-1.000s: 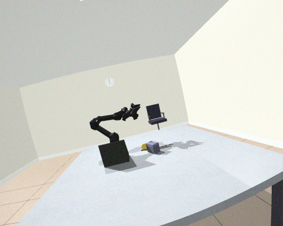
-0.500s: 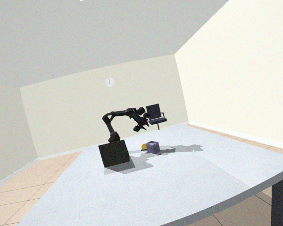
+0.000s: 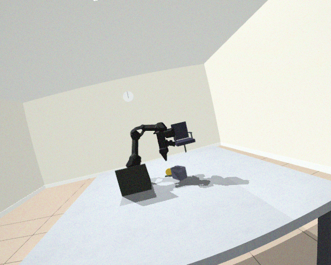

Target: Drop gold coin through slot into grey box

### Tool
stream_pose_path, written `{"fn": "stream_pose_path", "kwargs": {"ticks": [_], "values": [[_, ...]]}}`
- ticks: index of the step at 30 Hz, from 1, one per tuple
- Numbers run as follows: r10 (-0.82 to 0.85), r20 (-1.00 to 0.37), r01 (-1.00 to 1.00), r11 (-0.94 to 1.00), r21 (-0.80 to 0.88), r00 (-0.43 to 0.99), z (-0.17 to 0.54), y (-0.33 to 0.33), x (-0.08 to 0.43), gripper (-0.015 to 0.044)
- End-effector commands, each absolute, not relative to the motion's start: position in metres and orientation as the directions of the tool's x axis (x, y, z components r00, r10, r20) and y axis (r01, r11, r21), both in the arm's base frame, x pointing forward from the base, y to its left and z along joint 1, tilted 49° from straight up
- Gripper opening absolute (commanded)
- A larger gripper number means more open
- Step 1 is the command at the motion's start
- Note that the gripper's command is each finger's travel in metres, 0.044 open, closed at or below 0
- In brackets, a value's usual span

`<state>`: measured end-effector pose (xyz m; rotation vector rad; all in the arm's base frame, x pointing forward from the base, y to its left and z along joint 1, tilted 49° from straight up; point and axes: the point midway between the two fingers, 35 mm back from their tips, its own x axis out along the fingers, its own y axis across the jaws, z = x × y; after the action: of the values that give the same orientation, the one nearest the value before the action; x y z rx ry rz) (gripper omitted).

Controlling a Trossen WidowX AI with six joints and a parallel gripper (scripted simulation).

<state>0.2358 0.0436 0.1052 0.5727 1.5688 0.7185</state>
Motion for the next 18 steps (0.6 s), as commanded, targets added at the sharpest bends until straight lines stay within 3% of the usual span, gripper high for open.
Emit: {"fn": "stream_pose_path", "kwargs": {"ticks": [1,18], "values": [[0.746,-0.655,0.010,0.661,0.750,-0.120,0.108,0.045,0.238,0.0161],[0.747,-0.654,0.010,0.659,0.752,-0.120,0.076,0.083,0.231,0.0161]]}}
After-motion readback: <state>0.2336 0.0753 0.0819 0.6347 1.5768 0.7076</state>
